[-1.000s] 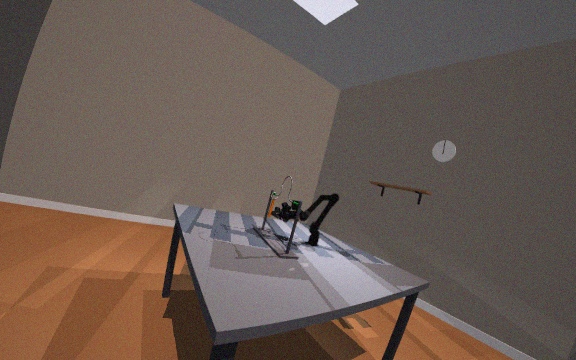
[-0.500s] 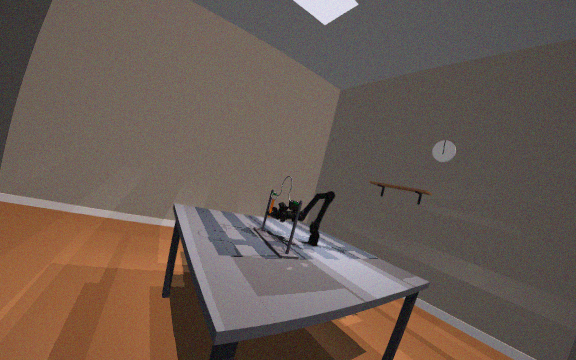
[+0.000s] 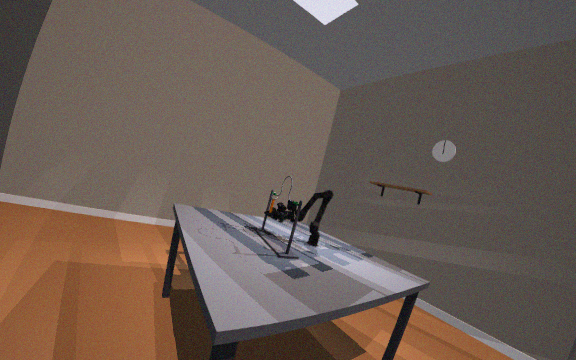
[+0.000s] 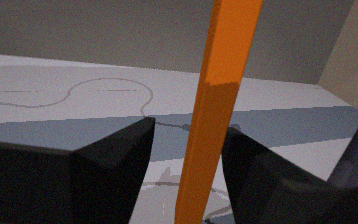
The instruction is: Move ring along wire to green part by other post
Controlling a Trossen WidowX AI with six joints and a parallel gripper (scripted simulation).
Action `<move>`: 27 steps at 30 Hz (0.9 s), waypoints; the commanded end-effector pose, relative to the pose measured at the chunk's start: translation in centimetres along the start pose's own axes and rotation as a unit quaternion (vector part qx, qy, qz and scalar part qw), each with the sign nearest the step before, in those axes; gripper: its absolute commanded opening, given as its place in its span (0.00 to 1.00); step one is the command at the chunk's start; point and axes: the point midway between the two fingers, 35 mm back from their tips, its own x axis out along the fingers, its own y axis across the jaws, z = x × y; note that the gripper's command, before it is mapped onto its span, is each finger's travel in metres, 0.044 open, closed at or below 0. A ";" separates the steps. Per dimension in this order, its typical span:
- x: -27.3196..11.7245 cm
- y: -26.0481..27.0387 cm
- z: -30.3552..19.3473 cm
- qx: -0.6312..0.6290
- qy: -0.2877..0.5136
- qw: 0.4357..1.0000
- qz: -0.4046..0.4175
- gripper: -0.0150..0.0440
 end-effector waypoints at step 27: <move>0.0 0.0 0.0 0.000 0.000 1.000 0.000 0.00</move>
